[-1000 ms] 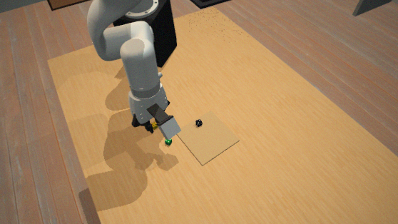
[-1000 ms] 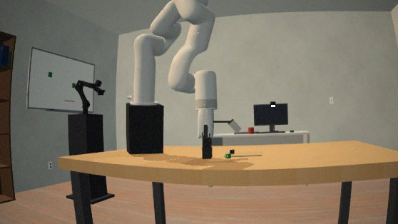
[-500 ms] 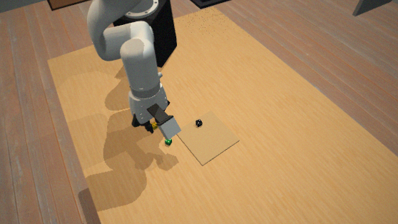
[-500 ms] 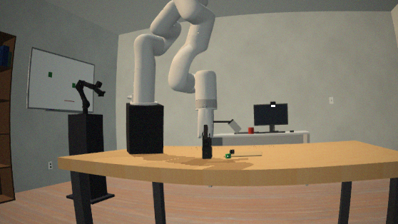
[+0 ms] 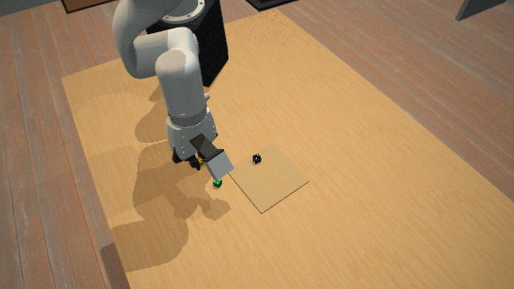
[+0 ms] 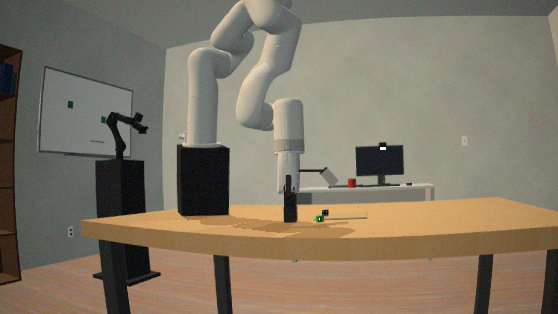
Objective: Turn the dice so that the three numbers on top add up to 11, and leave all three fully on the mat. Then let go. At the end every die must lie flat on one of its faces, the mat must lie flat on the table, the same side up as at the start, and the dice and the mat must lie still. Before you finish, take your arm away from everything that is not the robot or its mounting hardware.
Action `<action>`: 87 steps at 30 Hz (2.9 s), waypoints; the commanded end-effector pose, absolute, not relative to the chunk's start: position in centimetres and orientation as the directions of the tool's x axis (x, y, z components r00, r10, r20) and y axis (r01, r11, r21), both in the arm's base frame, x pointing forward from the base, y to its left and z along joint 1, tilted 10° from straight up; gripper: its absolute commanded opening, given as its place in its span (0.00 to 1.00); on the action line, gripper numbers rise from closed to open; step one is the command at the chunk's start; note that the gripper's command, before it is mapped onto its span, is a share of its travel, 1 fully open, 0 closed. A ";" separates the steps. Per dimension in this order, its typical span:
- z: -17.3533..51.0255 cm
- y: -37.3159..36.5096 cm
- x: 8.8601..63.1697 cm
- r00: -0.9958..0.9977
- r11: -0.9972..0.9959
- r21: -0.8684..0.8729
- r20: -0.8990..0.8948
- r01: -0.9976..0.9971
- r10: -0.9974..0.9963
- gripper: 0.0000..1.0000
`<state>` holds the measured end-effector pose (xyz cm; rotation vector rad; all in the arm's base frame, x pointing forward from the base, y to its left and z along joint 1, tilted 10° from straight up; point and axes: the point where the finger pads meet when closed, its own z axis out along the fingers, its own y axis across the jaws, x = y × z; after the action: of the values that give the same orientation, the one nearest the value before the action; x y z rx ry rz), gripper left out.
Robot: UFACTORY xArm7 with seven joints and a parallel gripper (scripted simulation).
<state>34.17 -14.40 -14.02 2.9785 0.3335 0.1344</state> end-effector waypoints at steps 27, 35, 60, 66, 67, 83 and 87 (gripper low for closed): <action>-12.9 -14.3 34.1 0.971 -0.965 0.151 0.075 0.213 0.226 0.11; -7.3 -13.5 33.6 0.971 -0.965 0.151 0.075 0.213 0.226 0.11; -4.1 -10.4 37.1 0.984 -0.978 0.154 0.082 0.144 0.158 0.11; -4.1 -3.6 42.7 0.994 -0.990 0.140 0.101 0.030 0.044 0.11; -4.1 -1.8 43.7 0.994 -0.991 0.134 0.105 0.007 0.022 0.11; -4.1 -0.8 44.1 0.994 -0.991 0.131 0.107 -0.005 0.009 0.11; -4.6 -0.9 44.2 0.994 -0.991 0.131 0.106 -0.005 0.009 0.11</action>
<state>44.04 -0.92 -4.34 3.0057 0.0016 0.1571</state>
